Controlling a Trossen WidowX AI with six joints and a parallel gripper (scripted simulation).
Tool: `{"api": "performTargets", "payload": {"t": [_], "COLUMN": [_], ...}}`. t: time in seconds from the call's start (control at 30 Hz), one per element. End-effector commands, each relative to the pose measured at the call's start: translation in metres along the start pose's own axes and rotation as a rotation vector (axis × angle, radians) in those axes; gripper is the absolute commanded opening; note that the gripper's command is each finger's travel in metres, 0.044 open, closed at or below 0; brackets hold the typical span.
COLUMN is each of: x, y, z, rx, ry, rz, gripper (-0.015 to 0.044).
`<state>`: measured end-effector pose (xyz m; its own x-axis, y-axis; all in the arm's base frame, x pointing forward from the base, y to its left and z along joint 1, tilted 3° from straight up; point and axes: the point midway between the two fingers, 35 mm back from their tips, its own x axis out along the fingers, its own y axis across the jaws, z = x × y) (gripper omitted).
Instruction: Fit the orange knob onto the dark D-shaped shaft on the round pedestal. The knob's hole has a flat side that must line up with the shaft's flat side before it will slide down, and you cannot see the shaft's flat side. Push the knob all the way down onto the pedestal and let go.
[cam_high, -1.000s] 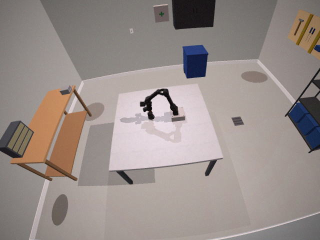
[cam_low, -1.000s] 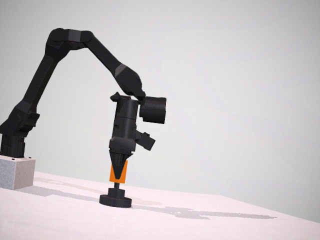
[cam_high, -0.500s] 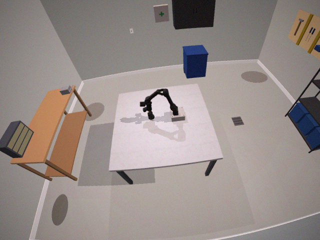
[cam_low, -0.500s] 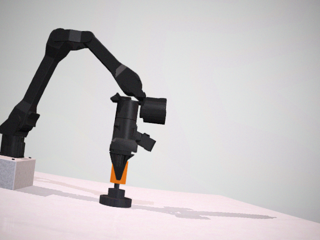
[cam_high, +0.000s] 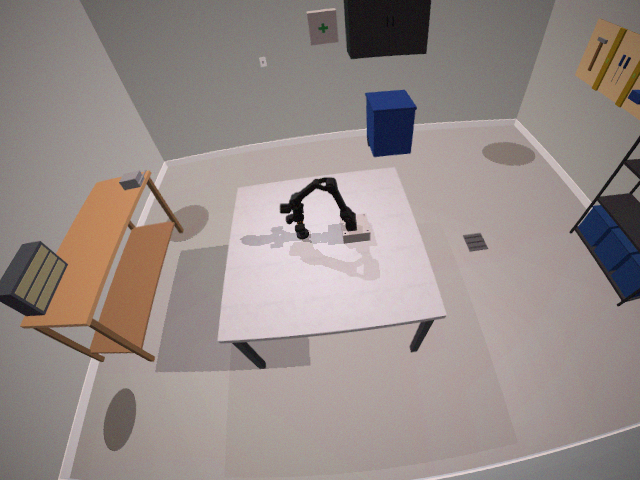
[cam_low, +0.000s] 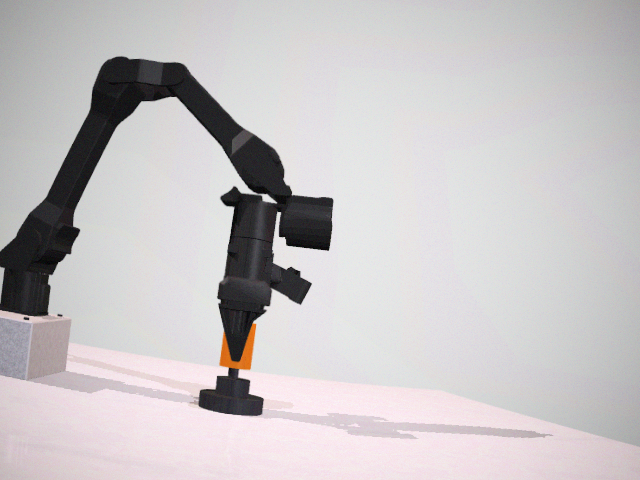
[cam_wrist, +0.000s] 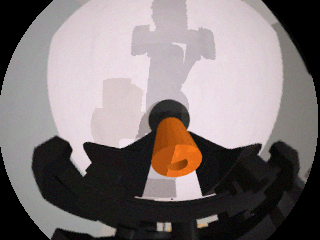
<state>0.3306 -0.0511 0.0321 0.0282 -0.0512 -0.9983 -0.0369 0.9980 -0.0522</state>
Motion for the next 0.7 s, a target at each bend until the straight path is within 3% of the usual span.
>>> {"api": "performTargets", "payload": {"t": [0.0,0.67], "x": [0.000,0.013], "y": [-0.001,0.000], "z": [0.000,0.000], "rx": [-0.010,-0.005], "ry": [-0.002,-0.002], "rz": [-0.004,0.000], "gripper": [0.0000,0.0000]}}
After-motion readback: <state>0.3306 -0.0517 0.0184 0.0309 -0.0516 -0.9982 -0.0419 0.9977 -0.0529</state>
